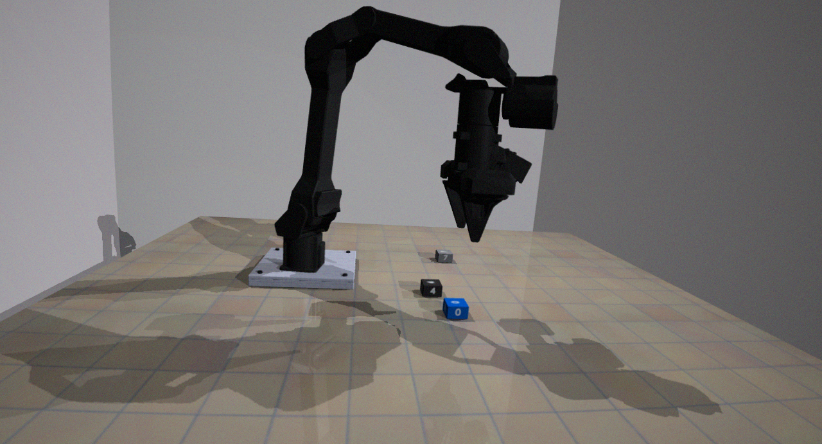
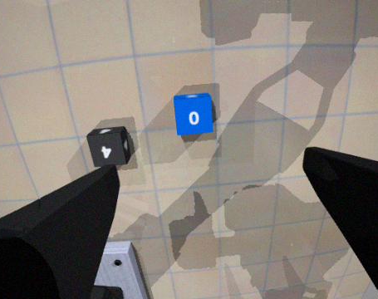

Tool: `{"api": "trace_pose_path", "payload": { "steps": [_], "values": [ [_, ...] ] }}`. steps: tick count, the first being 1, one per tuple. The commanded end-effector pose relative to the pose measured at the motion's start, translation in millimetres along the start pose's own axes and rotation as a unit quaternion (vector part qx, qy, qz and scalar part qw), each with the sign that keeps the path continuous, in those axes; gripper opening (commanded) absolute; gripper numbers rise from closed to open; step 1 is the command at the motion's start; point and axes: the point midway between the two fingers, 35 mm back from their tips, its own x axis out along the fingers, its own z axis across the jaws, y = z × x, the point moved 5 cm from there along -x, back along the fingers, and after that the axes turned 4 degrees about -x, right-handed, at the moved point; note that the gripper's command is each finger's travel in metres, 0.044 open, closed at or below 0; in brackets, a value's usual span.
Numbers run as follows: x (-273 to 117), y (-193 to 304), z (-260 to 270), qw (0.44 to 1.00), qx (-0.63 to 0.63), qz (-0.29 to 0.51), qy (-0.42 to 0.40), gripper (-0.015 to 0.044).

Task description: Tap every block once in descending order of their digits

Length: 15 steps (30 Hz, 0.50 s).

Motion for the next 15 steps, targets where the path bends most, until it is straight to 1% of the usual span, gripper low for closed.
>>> {"api": "trace_pose_path", "payload": {
  "steps": [1, 3, 8, 10, 15],
  "values": [
    [1, 1, 0, 1.0, -0.002, 0.003, 0.0, 0.04],
    [0, 3, 9, 1.0, -0.002, 0.003, -0.001, 0.04],
    [0, 29, 72, 1.0, -0.002, 0.004, -0.003, 0.04],
    [1, 33, 80, 1.0, -0.002, 0.004, -0.003, 0.04],
    [1, 33, 80, 1.0, -0.002, 0.004, -0.003, 0.04]
  ]
}}
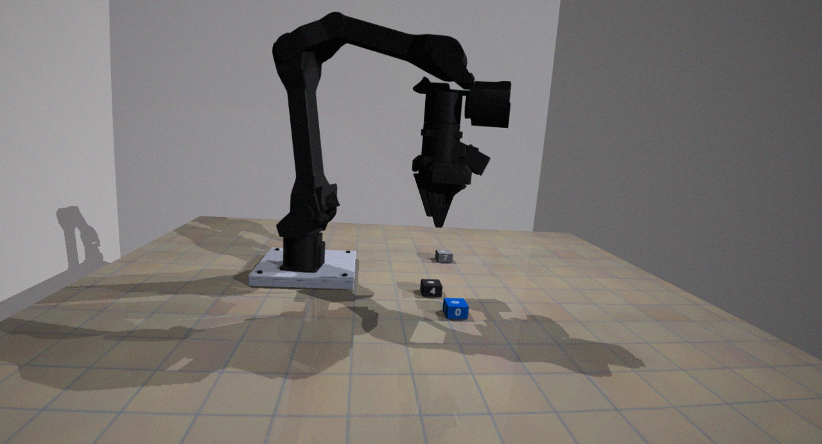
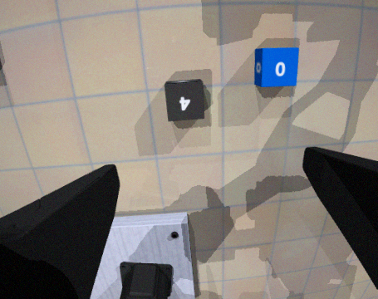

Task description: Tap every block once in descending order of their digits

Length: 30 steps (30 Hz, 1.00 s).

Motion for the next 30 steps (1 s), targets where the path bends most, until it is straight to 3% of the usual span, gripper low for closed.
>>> {"api": "trace_pose_path", "payload": {
  "steps": [1, 16, 30],
  "values": [
    [1, 2, 2, 1.0, 0.003, 0.001, 0.0, 0.04],
    [1, -4, 8, 1.0, 0.003, 0.001, 0.0, 0.04],
    [-2, -83, 183, 1.0, 0.003, -0.002, -0.008, 0.04]
  ]
}}
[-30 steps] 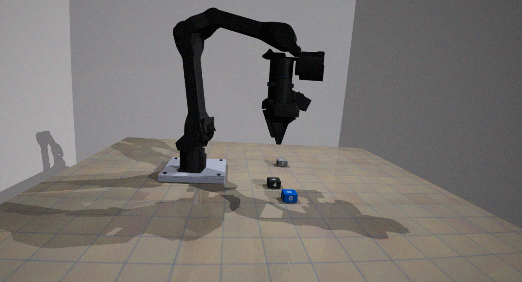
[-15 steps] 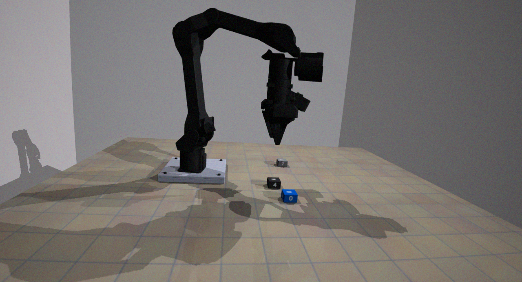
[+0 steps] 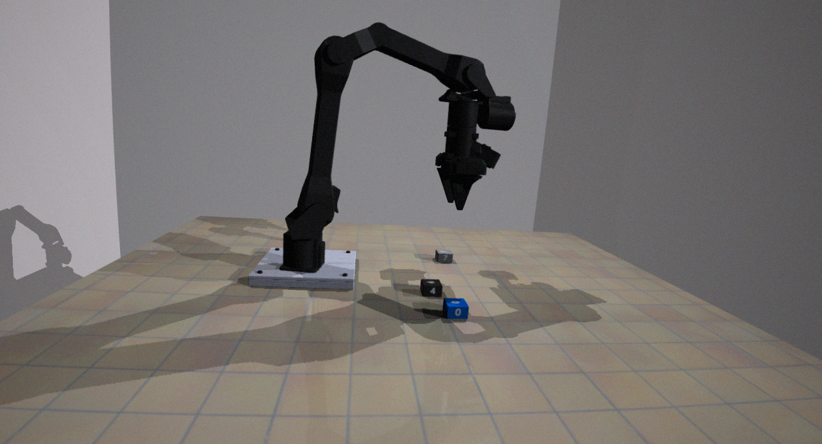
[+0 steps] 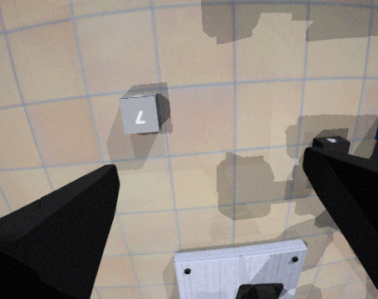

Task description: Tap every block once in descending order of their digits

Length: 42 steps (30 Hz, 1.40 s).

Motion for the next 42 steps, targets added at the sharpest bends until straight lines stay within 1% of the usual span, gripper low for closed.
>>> {"api": "trace_pose_path", "payload": {
  "steps": [1, 23, 25, 29, 31, 37, 38, 42],
  "values": [
    [3, -4, 45, 1.0, 0.0, 0.002, -0.003, 0.04],
    [3, -4, 48, 1.0, 0.0, 0.002, -0.003, 0.04],
    [12, -6, 49, 1.0, 0.0, 0.002, -0.003, 0.0348],
    [65, -6, 49, 1.0, 0.0, 0.002, -0.003, 0.0242],
    [82, -4, 49, 1.0, 0.0, 0.002, -0.003, 0.019],
    [84, -4, 49, 1.0, 0.0, 0.002, -0.003, 0.0032],
    [84, -4, 49, 1.0, 0.0, 0.002, -0.003, 0.002],
    [84, -4, 49, 1.0, 0.0, 0.002, -0.003, 0.002]
  ]
}}
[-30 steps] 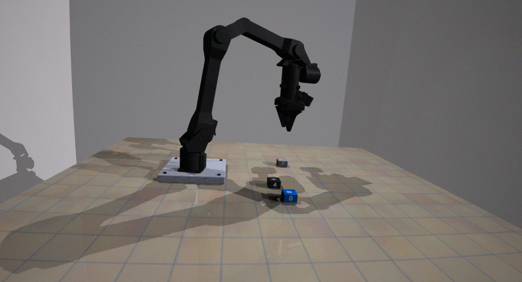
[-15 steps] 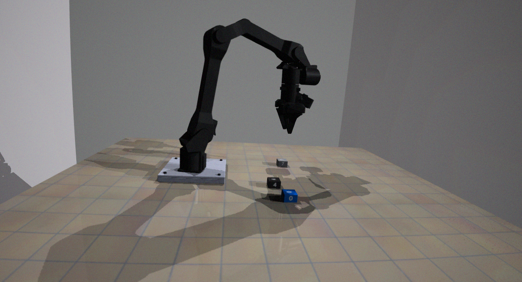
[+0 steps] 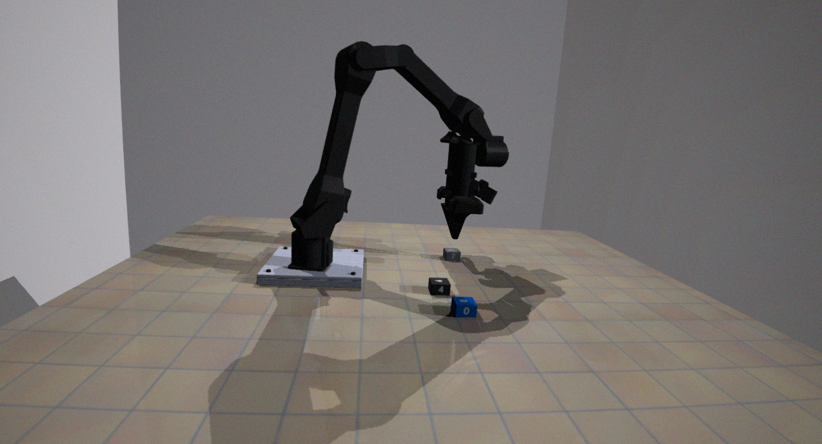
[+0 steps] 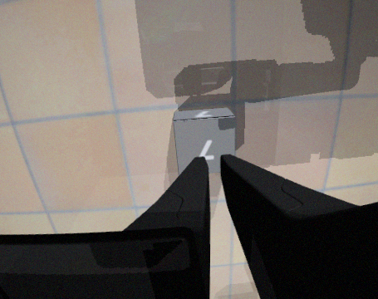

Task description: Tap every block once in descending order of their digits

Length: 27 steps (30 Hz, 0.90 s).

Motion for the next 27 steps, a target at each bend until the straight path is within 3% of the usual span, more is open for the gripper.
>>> {"api": "trace_pose_path", "payload": {
  "steps": [1, 27],
  "values": [
    [1, 0, 0, 1.0, 0.002, -0.001, 0.001, 0.002],
    [31, 0, 0, 1.0, 0.002, -0.001, 0.001, 0.002]
  ]
}}
